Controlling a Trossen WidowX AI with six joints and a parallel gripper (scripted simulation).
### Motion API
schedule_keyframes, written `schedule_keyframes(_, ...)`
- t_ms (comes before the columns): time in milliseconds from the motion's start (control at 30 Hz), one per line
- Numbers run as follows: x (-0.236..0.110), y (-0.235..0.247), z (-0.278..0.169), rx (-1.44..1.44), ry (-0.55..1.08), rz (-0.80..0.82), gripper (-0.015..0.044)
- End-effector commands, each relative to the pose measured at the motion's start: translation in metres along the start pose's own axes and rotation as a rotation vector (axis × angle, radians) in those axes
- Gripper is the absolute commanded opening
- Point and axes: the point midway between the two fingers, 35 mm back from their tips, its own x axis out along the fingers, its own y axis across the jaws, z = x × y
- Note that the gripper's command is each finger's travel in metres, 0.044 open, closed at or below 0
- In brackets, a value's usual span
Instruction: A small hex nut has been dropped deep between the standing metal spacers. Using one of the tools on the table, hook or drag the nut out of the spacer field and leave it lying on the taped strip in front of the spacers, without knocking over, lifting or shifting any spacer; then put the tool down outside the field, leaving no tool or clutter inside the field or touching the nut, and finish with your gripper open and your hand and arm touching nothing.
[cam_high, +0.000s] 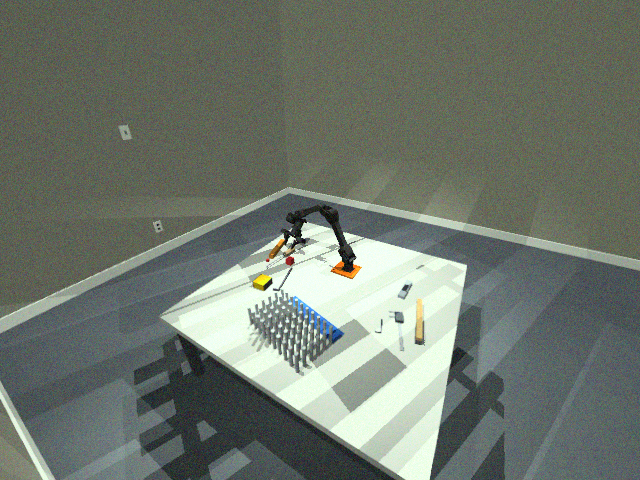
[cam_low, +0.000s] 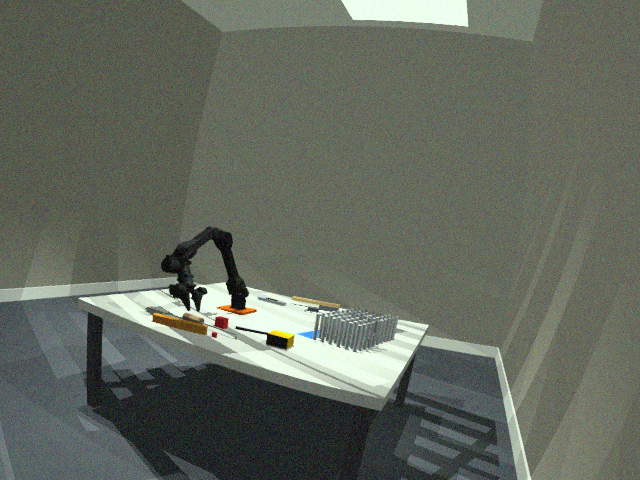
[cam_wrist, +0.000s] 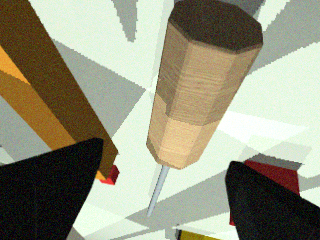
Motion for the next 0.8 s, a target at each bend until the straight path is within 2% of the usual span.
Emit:
schedule_keyframes(0,0.006,-0.002,0.003,-0.003,0.002,-0.003,0.028)
schedule_keyframes(767,0.034,-0.009,0.023,-0.006,0.003,-0.002,0.028)
